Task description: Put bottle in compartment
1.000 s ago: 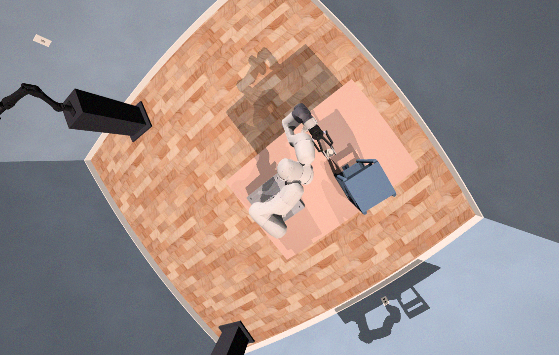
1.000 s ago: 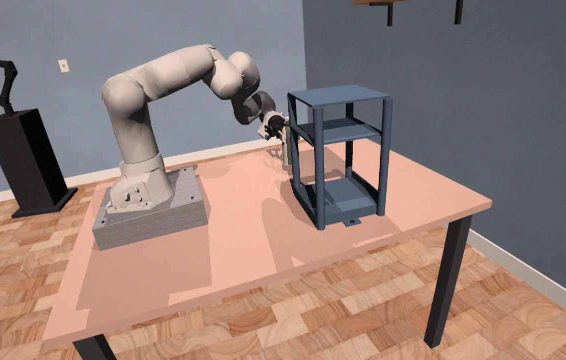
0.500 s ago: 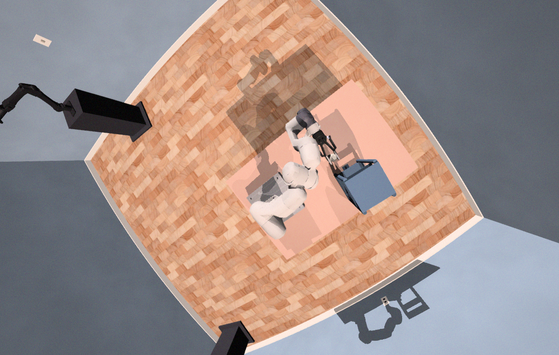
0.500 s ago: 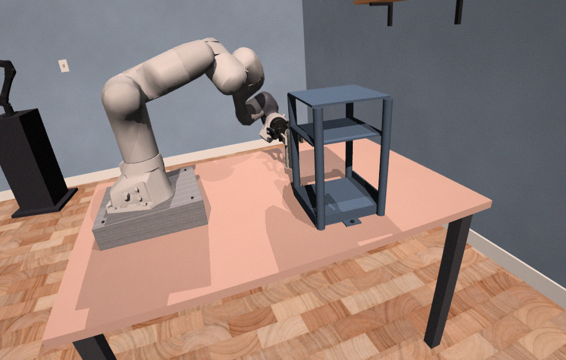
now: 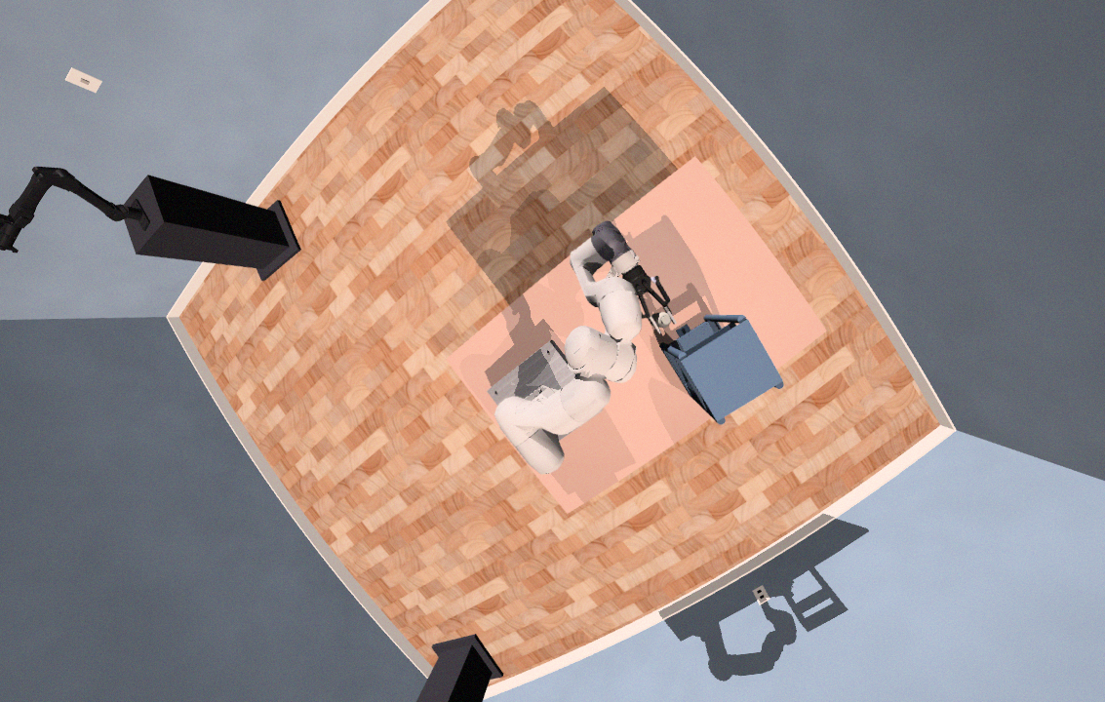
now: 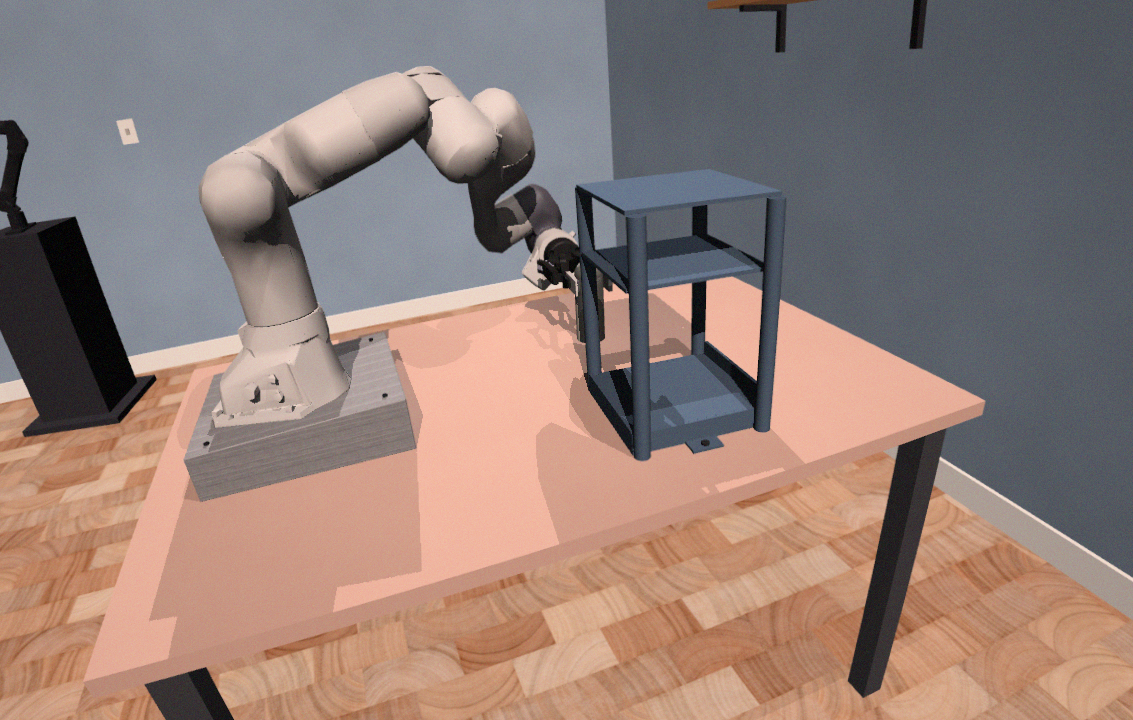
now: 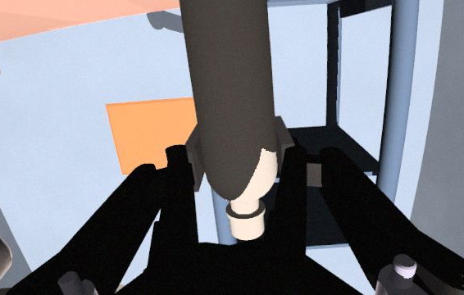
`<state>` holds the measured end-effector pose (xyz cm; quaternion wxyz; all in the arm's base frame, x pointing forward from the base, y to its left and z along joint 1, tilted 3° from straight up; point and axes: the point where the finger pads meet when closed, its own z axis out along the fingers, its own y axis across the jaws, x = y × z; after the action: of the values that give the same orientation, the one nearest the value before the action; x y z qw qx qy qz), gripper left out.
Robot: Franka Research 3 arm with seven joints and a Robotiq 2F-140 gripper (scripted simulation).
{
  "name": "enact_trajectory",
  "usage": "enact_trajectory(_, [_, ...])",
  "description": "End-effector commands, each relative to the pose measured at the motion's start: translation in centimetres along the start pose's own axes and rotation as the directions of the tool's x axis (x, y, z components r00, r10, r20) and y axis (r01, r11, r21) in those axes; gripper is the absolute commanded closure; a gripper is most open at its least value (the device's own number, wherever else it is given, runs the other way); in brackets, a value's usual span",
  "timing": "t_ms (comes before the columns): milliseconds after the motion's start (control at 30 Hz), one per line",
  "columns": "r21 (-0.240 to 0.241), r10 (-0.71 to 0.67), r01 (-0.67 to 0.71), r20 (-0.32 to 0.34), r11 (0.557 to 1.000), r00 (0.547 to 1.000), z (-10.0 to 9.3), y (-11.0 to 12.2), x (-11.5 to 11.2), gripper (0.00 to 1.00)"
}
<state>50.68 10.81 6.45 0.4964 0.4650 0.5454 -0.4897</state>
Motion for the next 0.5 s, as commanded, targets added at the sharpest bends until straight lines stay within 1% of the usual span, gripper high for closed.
enact_trajectory(0, [-0.001,0.025,-0.025,-0.004,1.0,1.0,0.46,0.1,-0.11,1.0])
enact_trajectory(467, [-0.001,0.025,-0.025,-0.004,1.0,1.0,0.84,0.11,-0.11,1.0])
